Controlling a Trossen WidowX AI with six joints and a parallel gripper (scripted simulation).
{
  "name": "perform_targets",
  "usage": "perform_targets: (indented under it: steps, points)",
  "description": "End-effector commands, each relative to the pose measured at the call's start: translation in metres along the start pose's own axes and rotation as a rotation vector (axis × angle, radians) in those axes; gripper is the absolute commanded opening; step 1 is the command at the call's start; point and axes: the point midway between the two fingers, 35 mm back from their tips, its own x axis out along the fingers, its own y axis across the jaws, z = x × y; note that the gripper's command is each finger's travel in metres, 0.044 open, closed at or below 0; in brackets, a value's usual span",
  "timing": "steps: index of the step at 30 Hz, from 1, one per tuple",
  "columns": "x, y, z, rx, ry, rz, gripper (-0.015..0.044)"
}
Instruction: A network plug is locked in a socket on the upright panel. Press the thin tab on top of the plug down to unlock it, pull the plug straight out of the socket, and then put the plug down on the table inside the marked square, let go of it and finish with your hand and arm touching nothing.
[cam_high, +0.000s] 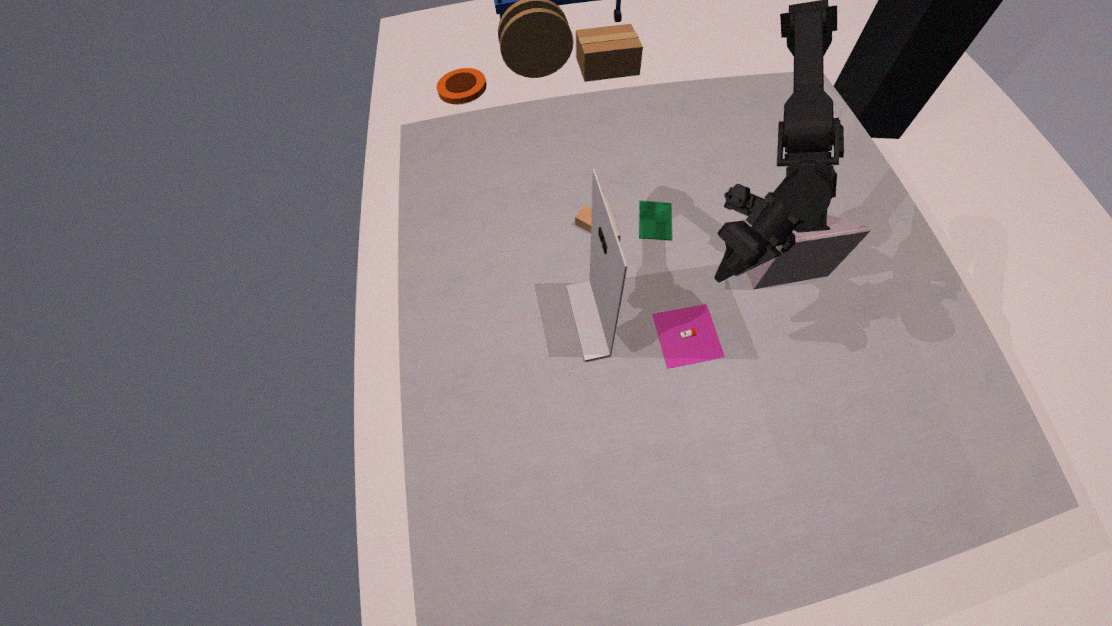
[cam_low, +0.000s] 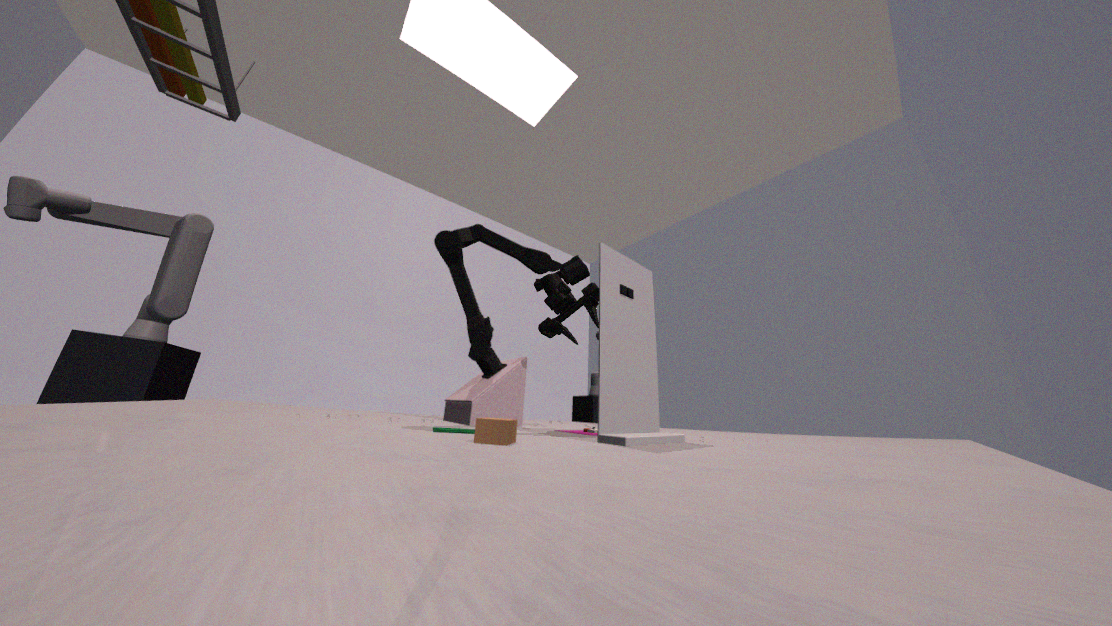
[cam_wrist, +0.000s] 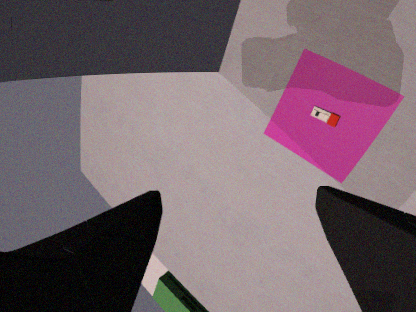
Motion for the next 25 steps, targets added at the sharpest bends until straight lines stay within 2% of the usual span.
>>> perform_targets:
  steps: [1,2,25]
  points:
    - [-0.0017,0.0019,0.0014,0.007,-0.003,0.006,0.0419]
    - [-0.0017,0.0019,0.0014,0.007,-0.003,0.006,0.044]
    - [-0.0017,0.0019,0.0014,0.007,-0.003,0.006,0.044]
